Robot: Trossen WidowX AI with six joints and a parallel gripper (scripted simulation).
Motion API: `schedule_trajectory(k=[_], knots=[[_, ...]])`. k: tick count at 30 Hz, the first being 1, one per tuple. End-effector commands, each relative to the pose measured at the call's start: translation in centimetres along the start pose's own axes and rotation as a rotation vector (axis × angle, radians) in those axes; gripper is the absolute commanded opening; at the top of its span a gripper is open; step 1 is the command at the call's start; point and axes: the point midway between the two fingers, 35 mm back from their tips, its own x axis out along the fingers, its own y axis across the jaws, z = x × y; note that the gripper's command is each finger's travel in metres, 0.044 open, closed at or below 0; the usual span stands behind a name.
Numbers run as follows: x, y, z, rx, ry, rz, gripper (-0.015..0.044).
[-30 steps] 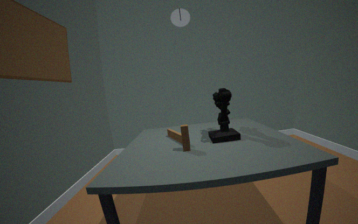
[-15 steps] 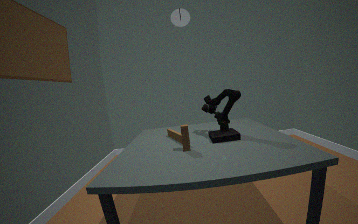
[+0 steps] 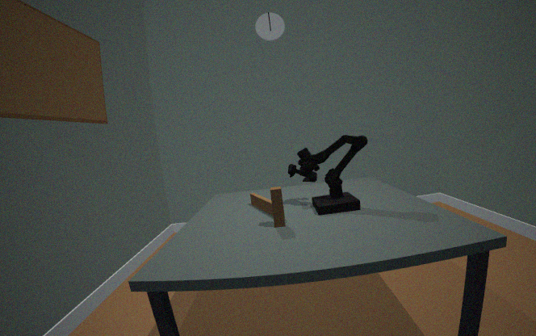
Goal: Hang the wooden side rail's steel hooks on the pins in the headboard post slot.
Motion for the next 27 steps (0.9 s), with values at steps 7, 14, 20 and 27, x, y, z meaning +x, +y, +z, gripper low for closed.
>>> schedule_trajectory(k=[7,14,20,27], knots=[[-2.6,5.5,-6.2,-0.278,0.134,0.304,0.0440],[-6.1,8.3,-10.9,-0.481,0.214,0.547,0.0440],[-9.9,9.7,-14.8,-0.646,0.266,0.766,0.0440],[-14.9,10.0,-18.8,-0.824,0.308,1.034,0.0440]])
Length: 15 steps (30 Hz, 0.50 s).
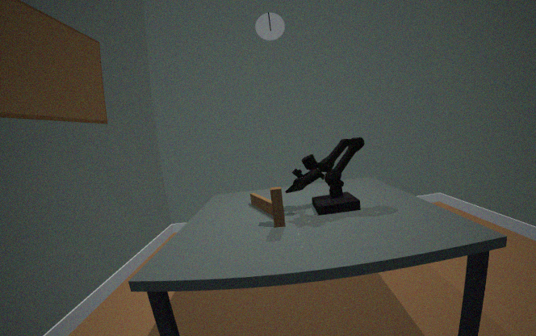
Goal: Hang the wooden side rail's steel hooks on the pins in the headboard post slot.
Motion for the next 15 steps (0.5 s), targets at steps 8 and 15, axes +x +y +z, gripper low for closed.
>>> schedule_trajectory(k=[8,15], knots=[[-2.6,8.0,-3.6,-0.281,0.012,0.372,0.0440],[-2.9,8.4,-3.9,-0.299,0.011,0.397,0.0440]])
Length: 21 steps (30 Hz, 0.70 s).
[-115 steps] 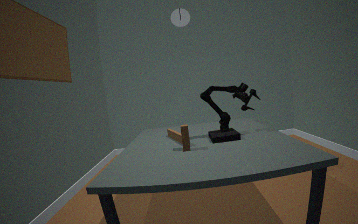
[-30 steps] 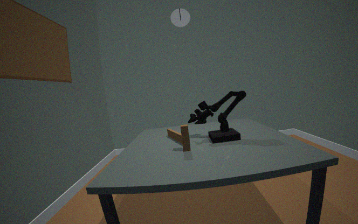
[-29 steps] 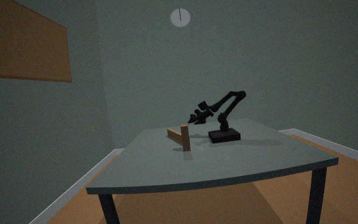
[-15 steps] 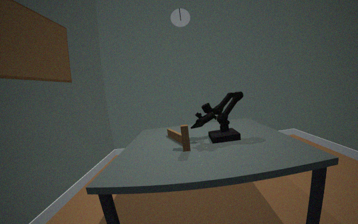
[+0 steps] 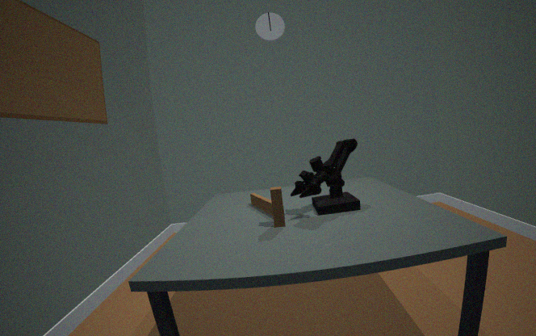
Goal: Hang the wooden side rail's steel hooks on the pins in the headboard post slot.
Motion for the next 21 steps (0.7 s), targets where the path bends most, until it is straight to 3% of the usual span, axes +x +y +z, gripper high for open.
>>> schedule_trajectory(k=[1,16,21], knots=[[0.0,0.2,0.0,-0.008,-0.003,0.009,0.0440],[0.0,0.2,0.0,-0.013,0.002,0.010,0.0440],[1.2,-0.4,0.8,-0.145,0.132,0.056,0.0440]])
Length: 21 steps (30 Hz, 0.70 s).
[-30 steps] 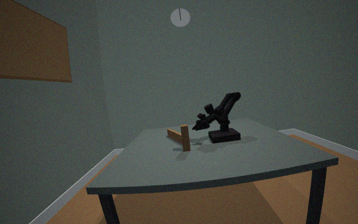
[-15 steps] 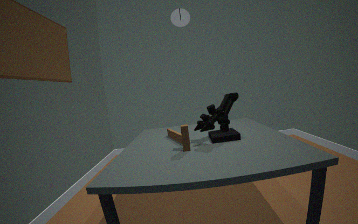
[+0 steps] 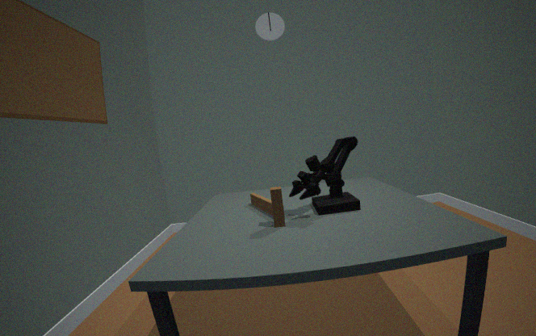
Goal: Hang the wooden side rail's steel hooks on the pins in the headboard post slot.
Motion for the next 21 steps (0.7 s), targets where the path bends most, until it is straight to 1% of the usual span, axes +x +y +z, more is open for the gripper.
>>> schedule_trajectory(k=[1,6,10,17,21], knots=[[0.6,-0.6,1.0,-0.076,0.070,0.037,0.0440],[1.3,-1.8,1.9,-0.173,0.185,0.139,0.0440],[1.5,-2.8,2.9,-0.216,0.237,0.245,0.0440],[1.0,-5.1,5.5,-0.229,0.230,0.426,0.0440],[1.0,-5.4,5.8,-0.227,0.222,0.442,0.0440]])
